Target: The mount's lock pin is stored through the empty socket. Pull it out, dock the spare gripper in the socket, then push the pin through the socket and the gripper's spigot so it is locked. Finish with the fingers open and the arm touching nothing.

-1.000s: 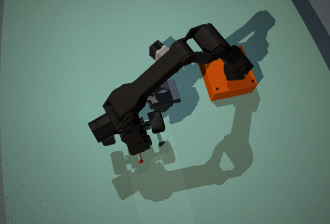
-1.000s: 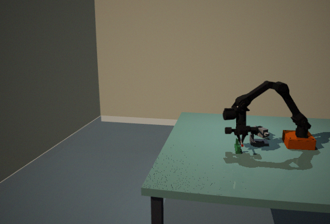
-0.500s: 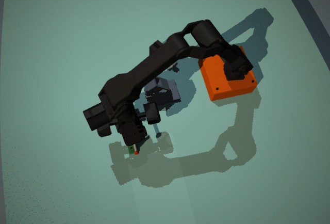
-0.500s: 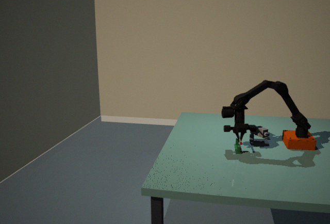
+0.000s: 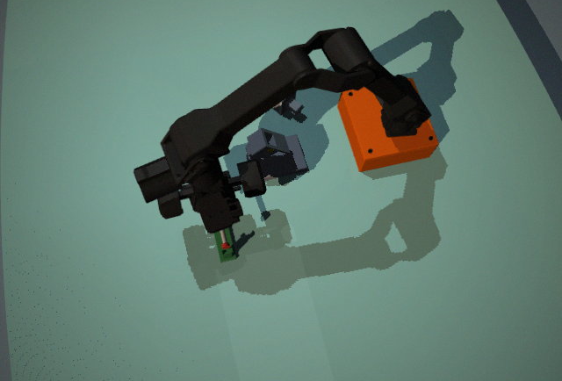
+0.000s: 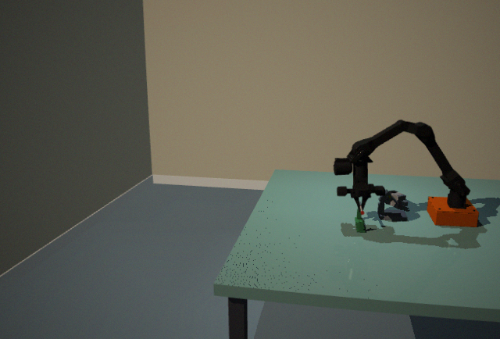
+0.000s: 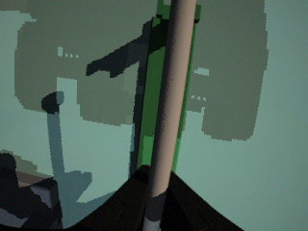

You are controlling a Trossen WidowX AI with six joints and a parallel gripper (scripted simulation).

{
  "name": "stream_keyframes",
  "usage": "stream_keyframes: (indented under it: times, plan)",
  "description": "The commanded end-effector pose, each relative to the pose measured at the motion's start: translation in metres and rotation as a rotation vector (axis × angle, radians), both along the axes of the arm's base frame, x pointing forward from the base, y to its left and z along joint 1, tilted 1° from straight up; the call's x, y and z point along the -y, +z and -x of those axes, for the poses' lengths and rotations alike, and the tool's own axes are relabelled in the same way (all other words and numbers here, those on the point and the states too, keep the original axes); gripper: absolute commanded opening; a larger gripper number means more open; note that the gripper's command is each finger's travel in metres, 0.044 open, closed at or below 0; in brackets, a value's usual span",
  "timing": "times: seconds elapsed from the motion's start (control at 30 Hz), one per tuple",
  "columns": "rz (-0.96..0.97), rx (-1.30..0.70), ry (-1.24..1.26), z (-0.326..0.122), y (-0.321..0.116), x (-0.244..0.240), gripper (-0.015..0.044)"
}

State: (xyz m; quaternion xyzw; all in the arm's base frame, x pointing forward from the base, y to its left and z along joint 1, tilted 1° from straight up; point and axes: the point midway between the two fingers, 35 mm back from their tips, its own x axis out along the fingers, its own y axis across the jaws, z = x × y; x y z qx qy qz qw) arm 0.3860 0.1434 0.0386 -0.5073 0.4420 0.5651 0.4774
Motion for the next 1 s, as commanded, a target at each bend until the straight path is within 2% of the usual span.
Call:
stream_keyframes:
  times: [0.0,0.97]
  plan:
    - [0.001,0.002,0.004,-0.001,-0.004,0.0,0.0]
    - [-0.002,0.005,0.005,-0.001,-0.035,-0.001,0.0]
